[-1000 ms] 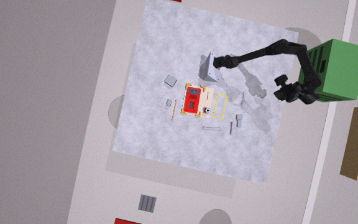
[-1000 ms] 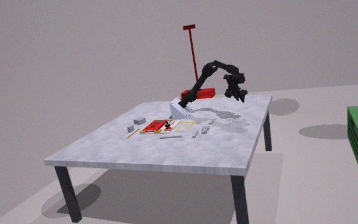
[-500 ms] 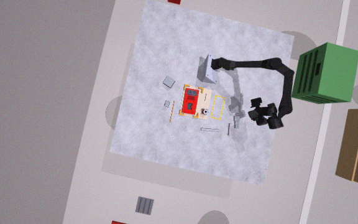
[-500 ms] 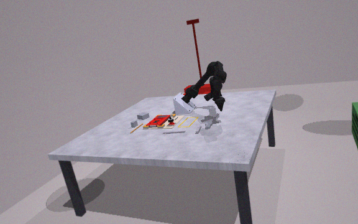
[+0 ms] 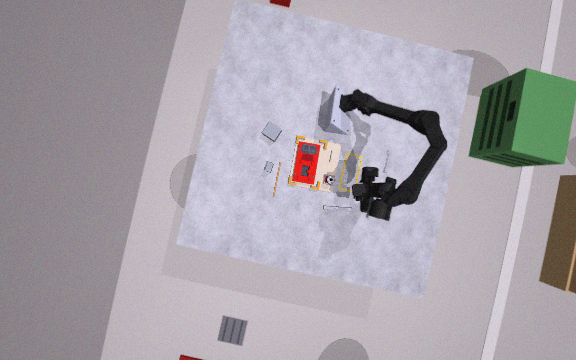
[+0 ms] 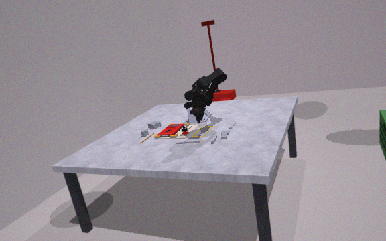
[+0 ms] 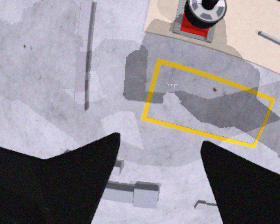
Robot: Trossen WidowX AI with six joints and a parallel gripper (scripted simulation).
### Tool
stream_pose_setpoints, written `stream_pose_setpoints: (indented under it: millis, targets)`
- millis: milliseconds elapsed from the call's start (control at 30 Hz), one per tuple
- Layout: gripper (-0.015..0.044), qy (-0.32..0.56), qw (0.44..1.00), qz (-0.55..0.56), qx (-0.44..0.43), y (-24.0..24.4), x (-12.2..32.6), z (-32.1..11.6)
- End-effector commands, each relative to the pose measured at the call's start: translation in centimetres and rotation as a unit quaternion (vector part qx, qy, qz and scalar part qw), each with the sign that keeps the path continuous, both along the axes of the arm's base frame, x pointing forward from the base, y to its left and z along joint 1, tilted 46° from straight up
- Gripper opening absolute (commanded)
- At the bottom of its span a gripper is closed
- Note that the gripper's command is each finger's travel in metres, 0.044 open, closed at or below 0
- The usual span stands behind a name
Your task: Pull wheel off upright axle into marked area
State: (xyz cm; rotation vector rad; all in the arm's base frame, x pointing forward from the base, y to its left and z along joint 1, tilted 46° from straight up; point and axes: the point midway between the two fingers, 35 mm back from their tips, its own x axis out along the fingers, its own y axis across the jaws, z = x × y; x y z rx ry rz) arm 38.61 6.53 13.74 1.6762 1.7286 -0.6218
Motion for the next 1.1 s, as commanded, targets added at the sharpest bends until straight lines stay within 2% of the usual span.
stream_pose_setpoints:
  millis: [0,200,500,733,1067]
  targets:
    - [0.03,0.029,0.999,-0.02,-0.004,-3.9,-0.1,-3.3]
    - [0.03,0.065,0.997,-0.047,0.02,-9.8,-1.1,-7.8]
    - [0.03,0.066,0.996,-0.048,0.021,-10.5,-2.0,-8.4]
    - [0.03,0.066,0.996,-0.048,0.021,-10.0,-1.9,-8.9]
    - [0.03,0.066,0.996,-0.048,0.022,-5.1,-2.0,-13.2]
